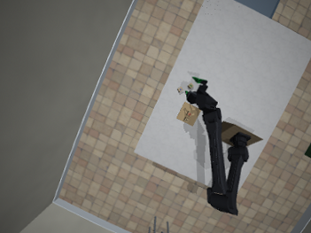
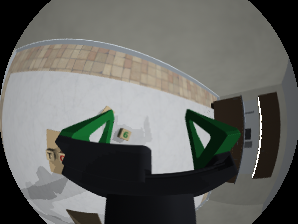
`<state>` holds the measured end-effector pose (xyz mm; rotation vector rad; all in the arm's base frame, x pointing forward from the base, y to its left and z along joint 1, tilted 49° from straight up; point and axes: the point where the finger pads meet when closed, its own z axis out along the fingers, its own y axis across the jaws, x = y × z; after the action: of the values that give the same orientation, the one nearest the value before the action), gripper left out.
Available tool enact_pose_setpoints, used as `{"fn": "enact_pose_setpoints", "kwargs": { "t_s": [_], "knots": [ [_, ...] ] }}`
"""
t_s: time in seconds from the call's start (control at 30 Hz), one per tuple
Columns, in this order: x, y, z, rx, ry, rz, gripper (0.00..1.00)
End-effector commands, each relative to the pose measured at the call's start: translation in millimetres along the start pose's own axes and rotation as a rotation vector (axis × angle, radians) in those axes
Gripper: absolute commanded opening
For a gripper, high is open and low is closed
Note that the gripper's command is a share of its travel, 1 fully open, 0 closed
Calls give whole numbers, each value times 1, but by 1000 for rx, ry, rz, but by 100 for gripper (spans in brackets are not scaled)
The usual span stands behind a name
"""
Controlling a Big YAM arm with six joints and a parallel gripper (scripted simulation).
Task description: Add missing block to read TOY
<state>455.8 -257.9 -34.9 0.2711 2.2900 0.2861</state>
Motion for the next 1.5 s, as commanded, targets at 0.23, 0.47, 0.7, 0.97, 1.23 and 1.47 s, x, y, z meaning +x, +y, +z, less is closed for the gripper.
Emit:
{"fn": "enact_pose_setpoints", "kwargs": {
  "t_s": [0.23,0.47,0.7,0.97,1.23,1.47],
  "knots": [
    [12,149,-80,-281,77,287,100],
    [33,207,-117,-405,131,381,100],
    [37,213,-120,-417,140,393,100],
    [27,211,-119,-417,126,381,100],
    [27,211,-119,-417,126,381,100],
    [27,211,-119,-417,126,381,100]
  ]
}}
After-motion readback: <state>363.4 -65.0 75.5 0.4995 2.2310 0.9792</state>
